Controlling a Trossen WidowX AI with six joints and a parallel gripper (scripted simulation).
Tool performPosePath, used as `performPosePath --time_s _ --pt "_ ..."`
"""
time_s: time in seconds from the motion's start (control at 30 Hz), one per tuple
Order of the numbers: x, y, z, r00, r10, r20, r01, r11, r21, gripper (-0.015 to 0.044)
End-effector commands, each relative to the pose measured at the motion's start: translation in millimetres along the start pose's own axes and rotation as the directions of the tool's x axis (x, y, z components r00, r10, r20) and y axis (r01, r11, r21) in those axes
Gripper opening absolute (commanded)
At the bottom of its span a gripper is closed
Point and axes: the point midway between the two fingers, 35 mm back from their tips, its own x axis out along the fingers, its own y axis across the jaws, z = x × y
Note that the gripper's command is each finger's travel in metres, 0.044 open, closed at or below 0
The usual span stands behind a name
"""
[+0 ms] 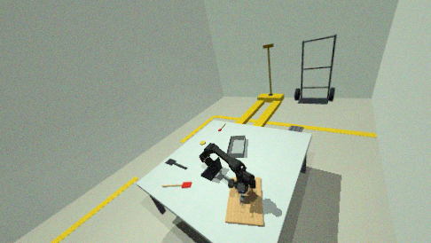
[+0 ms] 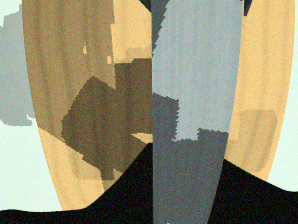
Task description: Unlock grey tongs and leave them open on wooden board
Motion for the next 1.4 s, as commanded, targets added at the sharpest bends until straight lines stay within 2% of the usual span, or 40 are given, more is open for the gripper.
performPosePath --time_s 0.0,0.53,1.27,1.37 --pt "7 -1 -2 1.000 0.003 -0.007 -0.003 1.000 -0.005 -0.0150" --pt "26 -3 -4 1.000 0.013 -0.009 -0.013 1.000 -0.004 -0.0150" --pt "24 -3 -3 1.000 0.011 -0.004 -0.011 1.000 0.001 0.0427" --pt "24 -3 -3 1.000 0.011 -0.004 -0.011 1.000 0.001 0.0440"
